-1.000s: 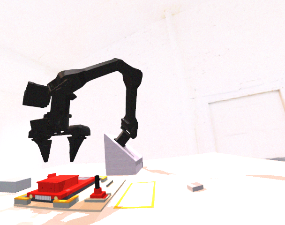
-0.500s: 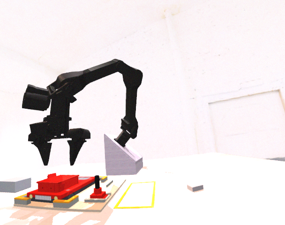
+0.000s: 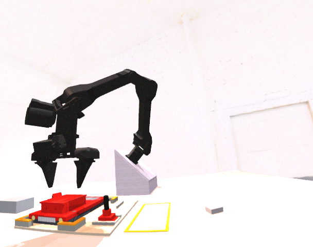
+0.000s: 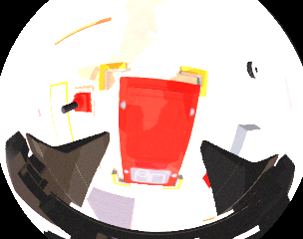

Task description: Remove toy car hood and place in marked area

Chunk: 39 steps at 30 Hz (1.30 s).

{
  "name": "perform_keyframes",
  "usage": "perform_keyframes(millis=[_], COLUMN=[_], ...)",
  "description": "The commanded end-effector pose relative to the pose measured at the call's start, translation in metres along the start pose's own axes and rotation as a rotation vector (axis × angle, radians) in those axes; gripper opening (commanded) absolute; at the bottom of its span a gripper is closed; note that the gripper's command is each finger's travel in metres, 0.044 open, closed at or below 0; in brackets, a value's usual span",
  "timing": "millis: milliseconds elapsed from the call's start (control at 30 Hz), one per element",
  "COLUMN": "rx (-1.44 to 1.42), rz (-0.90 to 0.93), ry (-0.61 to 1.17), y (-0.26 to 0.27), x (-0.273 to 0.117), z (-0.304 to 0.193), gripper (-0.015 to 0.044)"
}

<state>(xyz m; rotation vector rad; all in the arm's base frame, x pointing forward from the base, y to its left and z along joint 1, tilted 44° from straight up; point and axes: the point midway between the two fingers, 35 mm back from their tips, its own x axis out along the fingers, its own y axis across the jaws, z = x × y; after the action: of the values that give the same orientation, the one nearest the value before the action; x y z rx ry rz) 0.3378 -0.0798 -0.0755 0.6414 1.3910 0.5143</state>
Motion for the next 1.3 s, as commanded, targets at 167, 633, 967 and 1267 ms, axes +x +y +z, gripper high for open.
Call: perform_keyframes(millis=[167,633,967,1267], rx=[0.006,0.006,0.006,0.006], rz=[0.005,0.006,0.007,0.007], ry=[0.002,0.002,0.002,0.002], y=[-0.001,0.0,0.0,0.0], x=[0.008,0.017,0.023,0.026], z=[-0.001,-0.002,-0.003,-0.003], gripper=[0.044,0.044,0.044,0.044])
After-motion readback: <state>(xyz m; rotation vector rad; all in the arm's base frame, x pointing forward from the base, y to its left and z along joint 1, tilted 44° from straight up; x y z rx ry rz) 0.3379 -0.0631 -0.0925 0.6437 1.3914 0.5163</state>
